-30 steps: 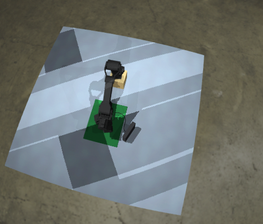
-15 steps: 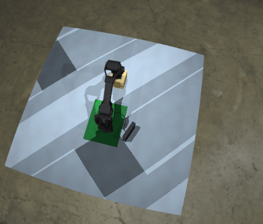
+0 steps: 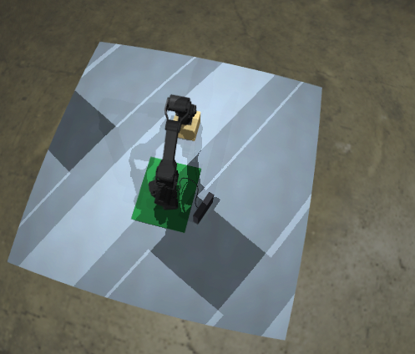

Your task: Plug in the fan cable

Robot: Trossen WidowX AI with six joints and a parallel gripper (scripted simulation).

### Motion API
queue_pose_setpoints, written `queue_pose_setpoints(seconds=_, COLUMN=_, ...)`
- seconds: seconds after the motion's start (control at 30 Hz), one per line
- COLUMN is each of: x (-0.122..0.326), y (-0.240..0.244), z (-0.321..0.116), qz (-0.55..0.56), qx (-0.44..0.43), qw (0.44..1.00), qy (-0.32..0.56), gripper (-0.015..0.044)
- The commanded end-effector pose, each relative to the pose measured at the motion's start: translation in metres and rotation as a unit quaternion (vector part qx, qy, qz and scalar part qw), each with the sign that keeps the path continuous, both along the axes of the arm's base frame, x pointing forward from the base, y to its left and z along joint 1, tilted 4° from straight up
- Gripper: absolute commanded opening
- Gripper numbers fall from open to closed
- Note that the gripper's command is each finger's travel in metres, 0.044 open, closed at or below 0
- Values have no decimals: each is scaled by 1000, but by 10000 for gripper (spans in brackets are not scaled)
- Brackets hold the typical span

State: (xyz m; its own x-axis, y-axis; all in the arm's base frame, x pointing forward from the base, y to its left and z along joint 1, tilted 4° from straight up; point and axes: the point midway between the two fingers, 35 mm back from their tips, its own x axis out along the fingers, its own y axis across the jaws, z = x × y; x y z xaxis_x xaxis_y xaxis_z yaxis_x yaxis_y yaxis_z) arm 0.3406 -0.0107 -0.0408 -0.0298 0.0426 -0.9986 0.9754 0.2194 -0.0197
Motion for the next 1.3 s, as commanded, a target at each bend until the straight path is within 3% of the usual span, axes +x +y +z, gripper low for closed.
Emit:
queue_pose_setpoints(seconds=0.0, x=1, y=0, z=-1, qz=-2, qx=1, qw=1000, qy=0, gripper=0)
queue_pose_setpoints(seconds=1.27, x=0, y=1, z=-18, qz=-2, qx=1, qw=1000, qy=0, gripper=0)
